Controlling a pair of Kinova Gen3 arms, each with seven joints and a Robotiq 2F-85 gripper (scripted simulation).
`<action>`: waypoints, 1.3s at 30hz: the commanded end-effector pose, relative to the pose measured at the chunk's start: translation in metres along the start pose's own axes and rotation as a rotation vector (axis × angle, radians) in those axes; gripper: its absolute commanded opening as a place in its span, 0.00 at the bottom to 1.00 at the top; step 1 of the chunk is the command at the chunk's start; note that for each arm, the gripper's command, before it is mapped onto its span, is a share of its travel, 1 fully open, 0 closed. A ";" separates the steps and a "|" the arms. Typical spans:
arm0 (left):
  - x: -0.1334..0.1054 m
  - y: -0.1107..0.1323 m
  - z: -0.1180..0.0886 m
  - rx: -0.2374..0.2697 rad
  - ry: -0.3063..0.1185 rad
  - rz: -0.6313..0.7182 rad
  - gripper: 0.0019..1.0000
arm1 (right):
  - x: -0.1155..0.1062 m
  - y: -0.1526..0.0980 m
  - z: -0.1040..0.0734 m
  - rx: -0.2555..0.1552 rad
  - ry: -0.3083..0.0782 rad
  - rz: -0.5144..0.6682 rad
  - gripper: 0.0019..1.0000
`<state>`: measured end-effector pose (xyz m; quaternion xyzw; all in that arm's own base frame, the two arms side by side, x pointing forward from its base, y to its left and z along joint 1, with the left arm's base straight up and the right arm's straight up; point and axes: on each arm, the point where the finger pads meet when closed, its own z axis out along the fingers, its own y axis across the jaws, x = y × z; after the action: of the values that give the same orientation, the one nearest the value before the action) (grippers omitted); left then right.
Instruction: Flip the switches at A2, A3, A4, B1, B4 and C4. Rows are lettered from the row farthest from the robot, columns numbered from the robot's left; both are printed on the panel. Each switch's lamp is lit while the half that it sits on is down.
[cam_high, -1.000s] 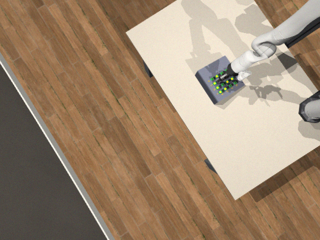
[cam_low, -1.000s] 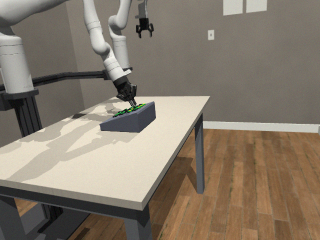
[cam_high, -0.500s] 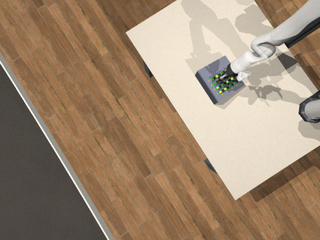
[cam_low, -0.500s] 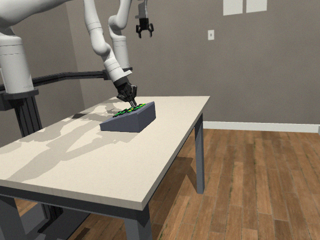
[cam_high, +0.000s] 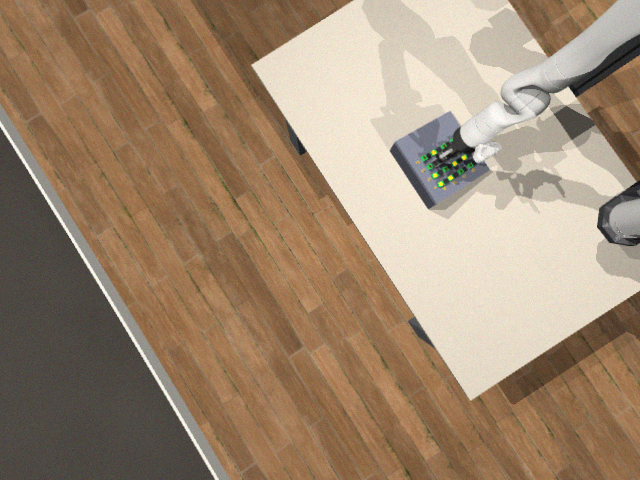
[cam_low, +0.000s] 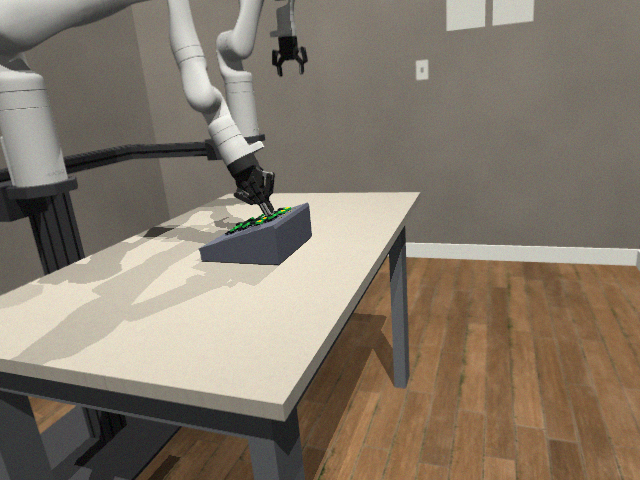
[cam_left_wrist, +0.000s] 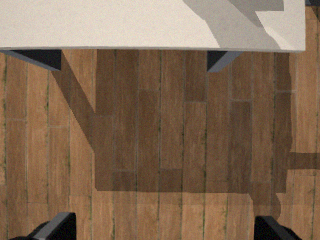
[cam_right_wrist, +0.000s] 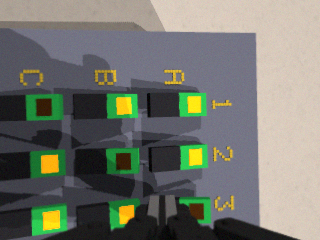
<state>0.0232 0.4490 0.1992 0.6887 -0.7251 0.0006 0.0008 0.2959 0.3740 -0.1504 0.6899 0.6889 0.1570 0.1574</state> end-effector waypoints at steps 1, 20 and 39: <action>0.000 0.000 -0.001 0.000 -0.002 0.000 1.00 | 0.001 0.001 0.000 -0.001 0.001 0.001 0.10; 0.000 0.000 -0.001 0.000 -0.002 0.000 1.00 | 0.001 0.001 -0.024 -0.001 0.001 0.001 0.10; 0.000 0.000 -0.001 0.000 -0.002 0.000 1.00 | 0.000 0.001 -0.029 0.002 0.001 0.001 0.10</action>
<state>0.0232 0.4490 0.1992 0.6887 -0.7251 0.0006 0.0008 0.2834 0.3740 -0.1243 0.6899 0.6889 0.1569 0.1573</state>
